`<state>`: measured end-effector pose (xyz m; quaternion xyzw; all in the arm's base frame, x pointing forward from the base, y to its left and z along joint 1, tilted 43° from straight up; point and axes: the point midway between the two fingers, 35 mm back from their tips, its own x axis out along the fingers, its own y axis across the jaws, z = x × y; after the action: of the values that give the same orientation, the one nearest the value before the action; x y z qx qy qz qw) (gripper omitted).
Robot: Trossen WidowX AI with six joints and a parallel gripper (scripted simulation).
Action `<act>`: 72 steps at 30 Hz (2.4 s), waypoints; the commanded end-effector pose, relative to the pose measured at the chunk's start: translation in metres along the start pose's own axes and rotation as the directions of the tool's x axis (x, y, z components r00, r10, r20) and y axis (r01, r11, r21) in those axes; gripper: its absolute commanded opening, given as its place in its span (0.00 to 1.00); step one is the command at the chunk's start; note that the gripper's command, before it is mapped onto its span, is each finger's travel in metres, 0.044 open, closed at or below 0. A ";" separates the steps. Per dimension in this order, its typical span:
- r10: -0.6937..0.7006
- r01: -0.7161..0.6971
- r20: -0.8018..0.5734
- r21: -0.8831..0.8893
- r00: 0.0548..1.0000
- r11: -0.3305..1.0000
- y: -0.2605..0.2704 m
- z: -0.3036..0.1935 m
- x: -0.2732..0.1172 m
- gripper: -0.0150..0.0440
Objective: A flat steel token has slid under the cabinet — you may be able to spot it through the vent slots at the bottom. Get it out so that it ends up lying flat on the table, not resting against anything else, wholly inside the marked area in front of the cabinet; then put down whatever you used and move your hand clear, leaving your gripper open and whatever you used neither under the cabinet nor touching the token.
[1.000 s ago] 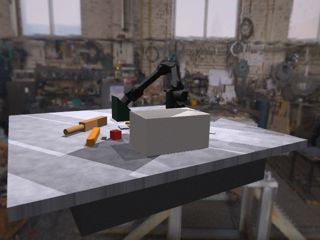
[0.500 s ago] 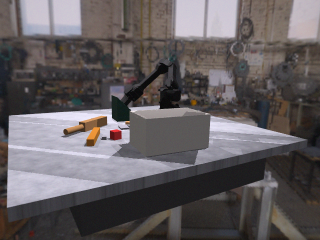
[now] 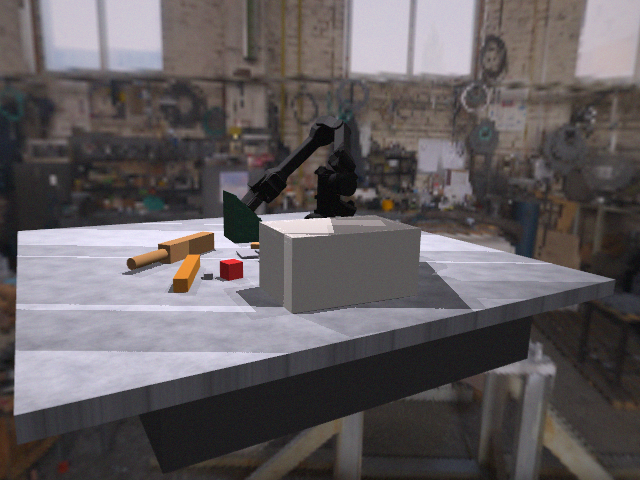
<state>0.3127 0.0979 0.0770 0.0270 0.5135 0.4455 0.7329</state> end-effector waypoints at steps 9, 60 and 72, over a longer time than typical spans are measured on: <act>-0.011 0.012 0.018 -0.009 1.000 1.000 0.002 -0.008 -0.030 0.25; -0.013 0.013 0.013 -0.006 1.000 1.000 0.011 -0.034 -0.114 0.25; -0.013 0.013 0.015 -0.007 1.000 1.000 0.007 -0.012 -0.115 0.25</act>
<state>0.2820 0.0193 0.1517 0.0199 0.5134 0.4452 0.7334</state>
